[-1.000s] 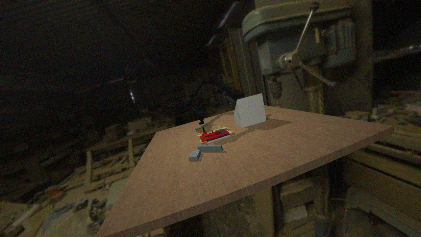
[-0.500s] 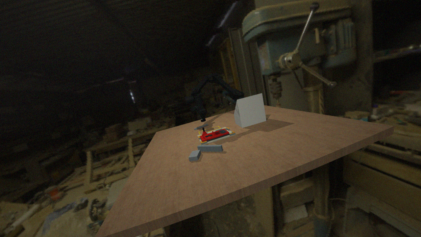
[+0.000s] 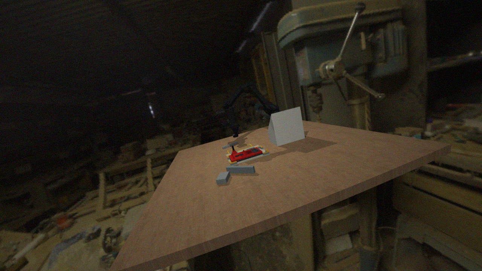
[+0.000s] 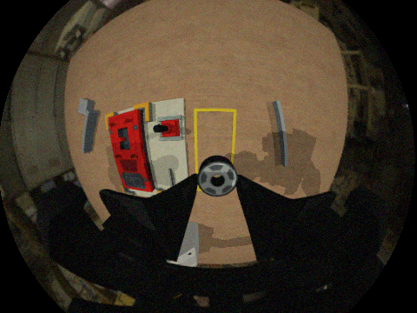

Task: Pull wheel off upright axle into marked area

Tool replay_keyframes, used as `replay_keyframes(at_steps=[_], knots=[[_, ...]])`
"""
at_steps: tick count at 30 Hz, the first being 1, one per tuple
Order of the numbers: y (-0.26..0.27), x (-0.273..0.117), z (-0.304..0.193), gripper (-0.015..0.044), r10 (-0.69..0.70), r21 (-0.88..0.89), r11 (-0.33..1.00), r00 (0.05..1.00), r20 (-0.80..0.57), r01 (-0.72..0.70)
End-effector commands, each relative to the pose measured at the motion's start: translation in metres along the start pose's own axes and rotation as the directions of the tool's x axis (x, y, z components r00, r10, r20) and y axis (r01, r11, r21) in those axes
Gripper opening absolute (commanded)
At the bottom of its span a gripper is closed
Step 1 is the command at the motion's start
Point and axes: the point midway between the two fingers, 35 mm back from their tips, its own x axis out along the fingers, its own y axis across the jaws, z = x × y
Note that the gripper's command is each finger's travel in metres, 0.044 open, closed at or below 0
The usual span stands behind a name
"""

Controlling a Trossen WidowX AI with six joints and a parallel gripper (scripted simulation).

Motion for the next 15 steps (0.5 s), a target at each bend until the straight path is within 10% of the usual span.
replay_keyframes(at_steps=[1,15], knots=[[-0.001,0.013,-0.003,0.0,-0.003,-0.007,1.0,1.0,-0.009,0.003],[0.0,0.07,-0.001,0.0,-0.002,-0.006,1.0,1.0,-0.009,0.002]])
